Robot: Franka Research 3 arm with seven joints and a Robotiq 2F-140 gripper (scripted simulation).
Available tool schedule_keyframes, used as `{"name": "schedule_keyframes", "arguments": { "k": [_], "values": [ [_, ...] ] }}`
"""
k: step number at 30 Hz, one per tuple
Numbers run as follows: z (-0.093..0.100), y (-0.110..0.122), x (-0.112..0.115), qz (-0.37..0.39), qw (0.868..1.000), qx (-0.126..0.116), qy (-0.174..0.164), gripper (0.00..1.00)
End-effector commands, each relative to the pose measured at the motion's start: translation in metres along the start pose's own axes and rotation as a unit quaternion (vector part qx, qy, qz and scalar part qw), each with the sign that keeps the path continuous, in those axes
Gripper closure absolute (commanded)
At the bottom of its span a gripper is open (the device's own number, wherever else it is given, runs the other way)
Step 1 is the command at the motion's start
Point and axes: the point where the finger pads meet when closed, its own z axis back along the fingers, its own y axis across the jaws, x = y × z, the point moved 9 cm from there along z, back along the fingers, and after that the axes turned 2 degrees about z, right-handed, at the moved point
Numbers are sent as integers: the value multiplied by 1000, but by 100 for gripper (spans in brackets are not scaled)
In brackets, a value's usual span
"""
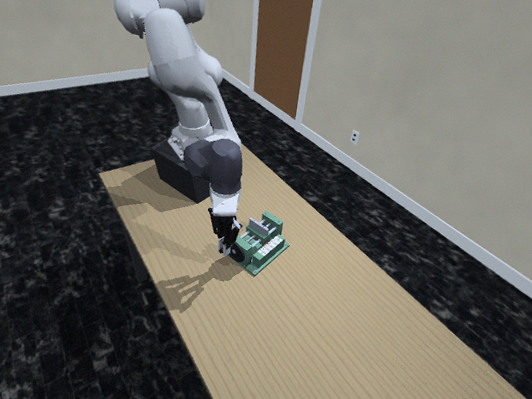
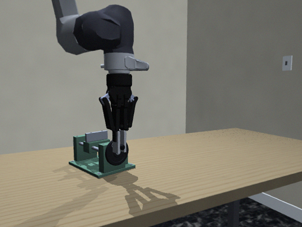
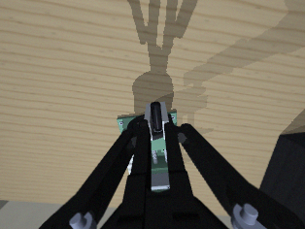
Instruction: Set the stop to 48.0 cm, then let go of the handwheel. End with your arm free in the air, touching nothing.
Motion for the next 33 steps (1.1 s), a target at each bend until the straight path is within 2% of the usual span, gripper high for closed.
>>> {"name": "schedule_keyframes", "arguments": {
  "k": [1,23,24,33],
  "values": [
    [3,-6,-1,1,1000,-7,1,96],
    [3,-6,-1,1,1000,-7,1,96],
    [3,-6,-1,1,1000,-7,1,67],
    [3,-6,-1,1,1000,-7,1,67]
  ]
}}
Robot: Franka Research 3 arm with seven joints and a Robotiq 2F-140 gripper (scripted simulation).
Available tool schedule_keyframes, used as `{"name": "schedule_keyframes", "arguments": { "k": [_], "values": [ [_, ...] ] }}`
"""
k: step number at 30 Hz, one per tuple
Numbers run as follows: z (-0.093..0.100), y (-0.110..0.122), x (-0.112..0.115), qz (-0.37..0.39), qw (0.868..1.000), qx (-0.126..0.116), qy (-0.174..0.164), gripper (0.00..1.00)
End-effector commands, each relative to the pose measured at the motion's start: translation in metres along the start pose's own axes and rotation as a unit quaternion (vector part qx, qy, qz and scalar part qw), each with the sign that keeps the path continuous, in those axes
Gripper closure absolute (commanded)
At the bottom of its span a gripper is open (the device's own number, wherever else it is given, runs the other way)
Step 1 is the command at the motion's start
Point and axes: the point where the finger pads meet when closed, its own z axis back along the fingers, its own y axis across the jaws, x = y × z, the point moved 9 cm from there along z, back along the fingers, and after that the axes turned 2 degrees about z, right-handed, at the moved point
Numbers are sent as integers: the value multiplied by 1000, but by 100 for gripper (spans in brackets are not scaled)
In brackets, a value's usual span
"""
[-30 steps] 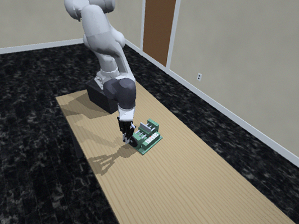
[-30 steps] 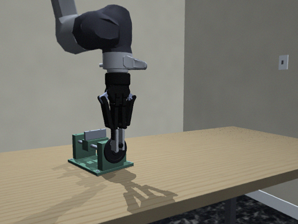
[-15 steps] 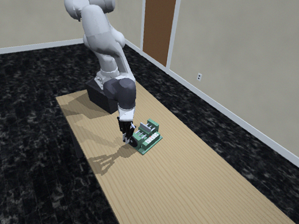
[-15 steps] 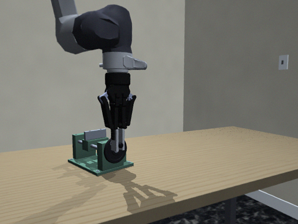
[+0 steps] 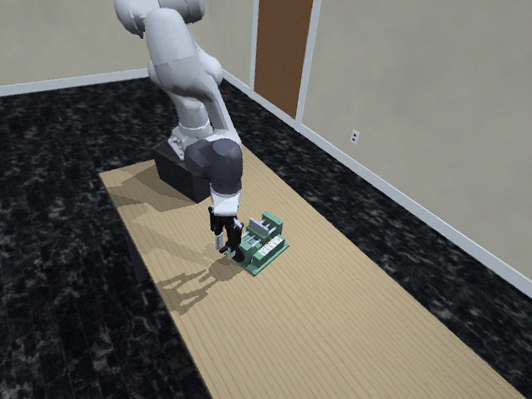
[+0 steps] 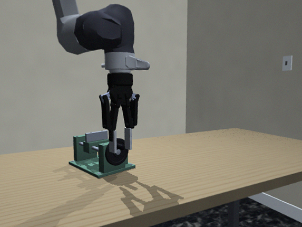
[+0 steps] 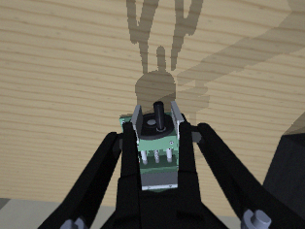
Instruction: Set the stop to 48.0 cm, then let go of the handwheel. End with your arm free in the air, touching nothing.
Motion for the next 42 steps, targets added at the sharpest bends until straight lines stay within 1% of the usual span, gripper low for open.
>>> {"name": "schedule_keyframes", "arguments": {
  "k": [1,17,19,20,22,24,28,30,32,42],
  "values": [
    [2,-2,0,0,1000,-3,0,67],
    [2,-2,0,0,1000,-3,0,67],
    [7,-2,0,0,1000,-3,0,67],
    [13,-2,0,0,1000,-3,0,67],
    [13,-2,0,0,1000,-3,0,67],
    [32,-2,0,0,1000,-3,0,67],
    [79,-2,0,0,1000,-3,0,67],
    [95,-2,0,0,1000,-3,0,67],
    [101,-2,0,0,1000,-3,0,67],
    [102,-2,0,0,1000,-3,0,67]
  ]
}}
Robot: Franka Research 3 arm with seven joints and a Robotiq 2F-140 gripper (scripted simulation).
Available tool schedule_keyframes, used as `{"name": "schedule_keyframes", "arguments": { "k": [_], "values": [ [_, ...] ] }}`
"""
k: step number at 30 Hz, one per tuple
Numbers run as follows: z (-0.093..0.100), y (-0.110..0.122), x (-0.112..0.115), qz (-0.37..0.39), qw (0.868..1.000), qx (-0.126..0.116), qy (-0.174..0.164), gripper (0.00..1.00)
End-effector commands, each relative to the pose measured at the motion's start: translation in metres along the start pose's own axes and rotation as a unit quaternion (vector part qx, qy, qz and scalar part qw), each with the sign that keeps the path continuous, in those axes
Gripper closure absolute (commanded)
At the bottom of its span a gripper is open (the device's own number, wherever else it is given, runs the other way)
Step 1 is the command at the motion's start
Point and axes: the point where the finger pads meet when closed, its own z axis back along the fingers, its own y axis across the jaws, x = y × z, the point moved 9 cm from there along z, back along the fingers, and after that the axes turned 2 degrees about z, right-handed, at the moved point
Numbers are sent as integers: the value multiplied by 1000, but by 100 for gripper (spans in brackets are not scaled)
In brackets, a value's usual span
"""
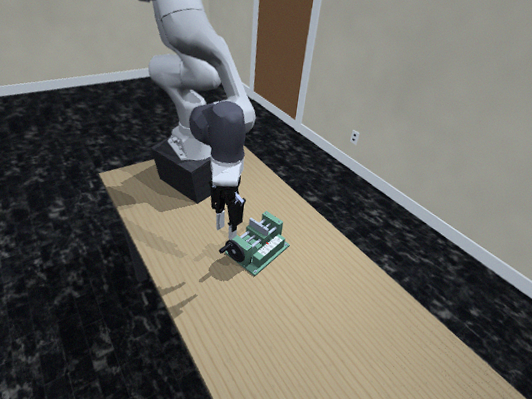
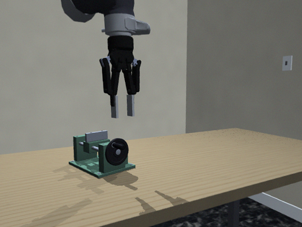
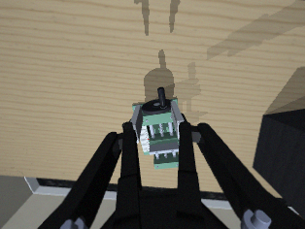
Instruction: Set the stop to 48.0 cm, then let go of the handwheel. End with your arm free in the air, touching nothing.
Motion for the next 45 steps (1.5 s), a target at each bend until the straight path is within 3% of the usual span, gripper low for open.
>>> {"name": "schedule_keyframes", "arguments": {
  "k": [1,9,14,19,22,25,29,33,45],
  "values": [
    [-1,4,1,27,1000,6,-7,67],
    [-1,3,1,27,1000,6,-7,67],
    [-1,-6,18,27,1000,6,-7,67],
    [-1,-41,79,27,1000,6,-7,67],
    [0,-50,95,27,1000,6,-7,67],
    [-3,-50,95,27,1000,6,-7,67],
    [-27,-50,95,27,1000,6,-7,67],
    [-33,-49,96,27,1000,6,-7,67],
    [-34,-49,96,27,1000,6,-7,67]
  ]
}}
